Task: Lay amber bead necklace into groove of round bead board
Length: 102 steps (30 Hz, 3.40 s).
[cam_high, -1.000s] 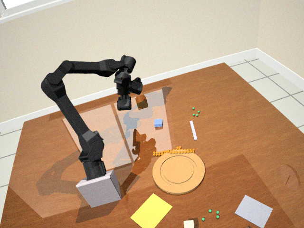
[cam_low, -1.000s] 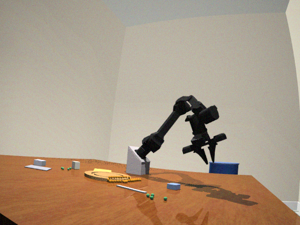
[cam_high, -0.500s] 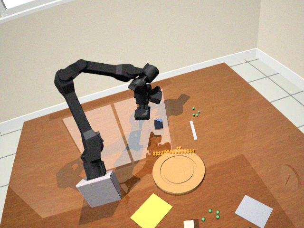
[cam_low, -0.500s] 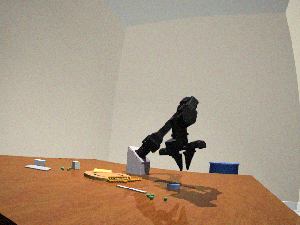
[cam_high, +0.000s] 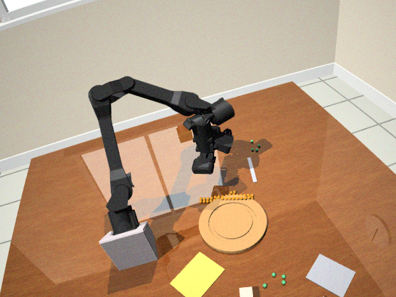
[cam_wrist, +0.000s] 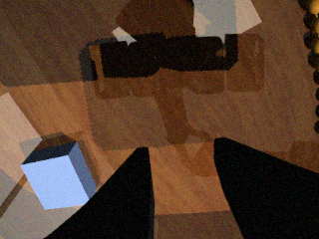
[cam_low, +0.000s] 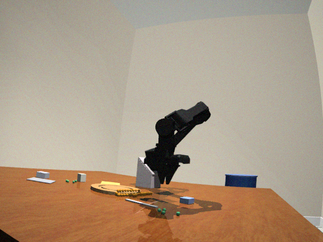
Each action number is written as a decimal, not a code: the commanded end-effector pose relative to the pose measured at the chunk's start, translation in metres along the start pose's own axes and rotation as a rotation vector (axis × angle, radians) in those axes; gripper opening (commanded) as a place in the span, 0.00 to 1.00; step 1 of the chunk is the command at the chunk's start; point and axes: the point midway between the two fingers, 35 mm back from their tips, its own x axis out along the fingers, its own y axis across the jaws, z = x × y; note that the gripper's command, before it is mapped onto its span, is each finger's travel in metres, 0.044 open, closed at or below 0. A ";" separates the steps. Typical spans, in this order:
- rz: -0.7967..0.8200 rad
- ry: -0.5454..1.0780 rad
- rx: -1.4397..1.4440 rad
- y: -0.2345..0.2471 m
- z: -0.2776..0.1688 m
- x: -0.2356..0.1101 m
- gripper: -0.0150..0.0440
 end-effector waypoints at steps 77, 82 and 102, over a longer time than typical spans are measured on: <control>-0.095 0.008 0.136 -0.105 0.048 0.032 0.25; -0.095 0.008 0.136 -0.105 0.048 0.032 0.25; -0.099 0.008 0.140 -0.105 0.049 0.007 0.25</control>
